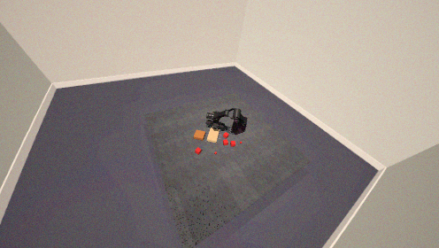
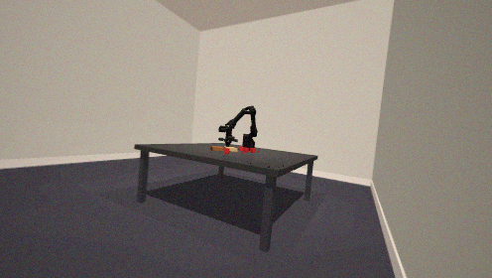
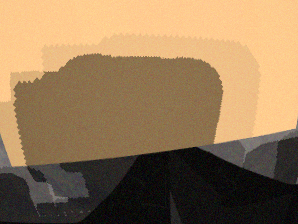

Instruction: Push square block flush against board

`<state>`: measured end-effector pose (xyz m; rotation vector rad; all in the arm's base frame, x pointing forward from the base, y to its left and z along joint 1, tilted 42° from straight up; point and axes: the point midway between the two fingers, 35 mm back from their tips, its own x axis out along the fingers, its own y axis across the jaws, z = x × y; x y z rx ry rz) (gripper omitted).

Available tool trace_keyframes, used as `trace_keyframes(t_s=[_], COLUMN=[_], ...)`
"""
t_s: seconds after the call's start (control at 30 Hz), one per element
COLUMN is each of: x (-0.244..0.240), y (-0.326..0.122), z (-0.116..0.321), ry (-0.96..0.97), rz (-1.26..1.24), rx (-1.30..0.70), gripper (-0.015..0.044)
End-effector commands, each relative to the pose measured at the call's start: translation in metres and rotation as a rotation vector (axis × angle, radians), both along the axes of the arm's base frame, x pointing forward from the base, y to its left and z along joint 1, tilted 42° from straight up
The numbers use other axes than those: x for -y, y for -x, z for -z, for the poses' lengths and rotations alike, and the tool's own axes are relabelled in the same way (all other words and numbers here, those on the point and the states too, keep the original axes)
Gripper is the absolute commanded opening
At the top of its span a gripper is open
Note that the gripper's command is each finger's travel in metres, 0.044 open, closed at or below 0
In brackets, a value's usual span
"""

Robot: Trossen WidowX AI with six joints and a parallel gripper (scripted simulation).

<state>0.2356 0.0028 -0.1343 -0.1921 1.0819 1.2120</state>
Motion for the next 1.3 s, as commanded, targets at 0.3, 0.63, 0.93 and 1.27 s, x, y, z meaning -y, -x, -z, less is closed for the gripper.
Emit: trace_keyframes(t_s=[0.3, 0.63, 0.93, 1.27], x=[-0.009, 0.002, 0.012, 0.023], y=[-0.003, 0.005, 0.012, 0.022], z=[-0.004, 0.005, 0.013, 0.022], ry=[-0.012, -0.009, -0.008, -0.01], rz=[-0.008, -0.008, -0.008, -0.009], rx=[-0.001, -0.001, -0.001, -0.001], gripper=[0.0, 0.0, 0.0, 0.0])
